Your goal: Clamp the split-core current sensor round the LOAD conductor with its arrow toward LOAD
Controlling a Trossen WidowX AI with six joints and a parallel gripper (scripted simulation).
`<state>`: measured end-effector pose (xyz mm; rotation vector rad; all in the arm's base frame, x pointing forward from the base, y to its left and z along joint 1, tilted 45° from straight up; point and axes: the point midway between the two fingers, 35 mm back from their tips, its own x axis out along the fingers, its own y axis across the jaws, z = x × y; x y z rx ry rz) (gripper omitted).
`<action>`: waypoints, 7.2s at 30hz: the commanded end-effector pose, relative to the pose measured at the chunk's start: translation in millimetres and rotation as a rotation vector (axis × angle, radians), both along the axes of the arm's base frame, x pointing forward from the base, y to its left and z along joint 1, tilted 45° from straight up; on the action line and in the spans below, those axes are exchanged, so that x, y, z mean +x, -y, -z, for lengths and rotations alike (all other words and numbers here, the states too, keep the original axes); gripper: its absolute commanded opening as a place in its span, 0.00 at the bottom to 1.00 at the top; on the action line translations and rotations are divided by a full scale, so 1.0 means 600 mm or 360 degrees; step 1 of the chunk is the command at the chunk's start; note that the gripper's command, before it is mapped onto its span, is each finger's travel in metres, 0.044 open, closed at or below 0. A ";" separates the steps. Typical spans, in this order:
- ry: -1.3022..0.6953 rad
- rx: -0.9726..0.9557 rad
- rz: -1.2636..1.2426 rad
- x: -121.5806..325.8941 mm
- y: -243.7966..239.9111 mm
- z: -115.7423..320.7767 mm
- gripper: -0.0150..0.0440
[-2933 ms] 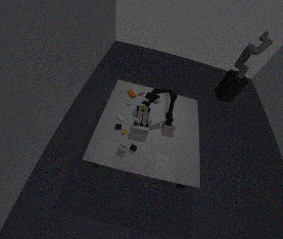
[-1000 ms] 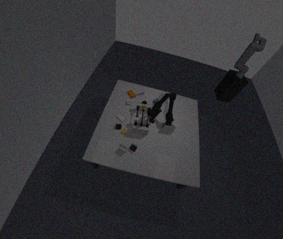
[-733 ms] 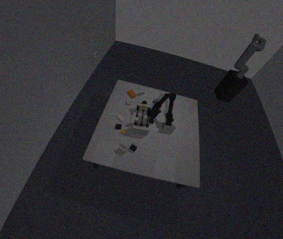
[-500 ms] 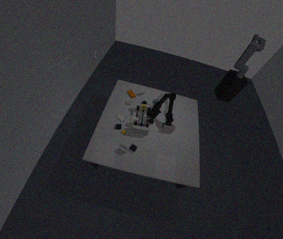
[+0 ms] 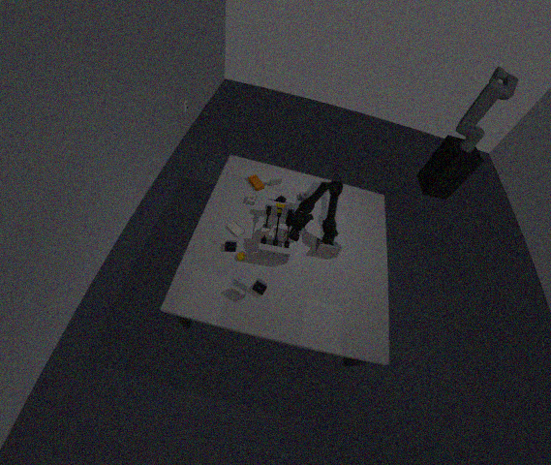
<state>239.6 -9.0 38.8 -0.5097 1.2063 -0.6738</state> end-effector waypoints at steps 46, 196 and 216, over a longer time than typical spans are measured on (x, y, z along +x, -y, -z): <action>-0.0008 -0.0015 -0.0004 -0.002 -0.002 -0.004 0.25; -0.2001 -0.0131 -0.1536 -0.078 -0.008 -0.008 0.50; -0.2016 -0.0139 -0.1539 -0.069 -0.100 -0.110 0.25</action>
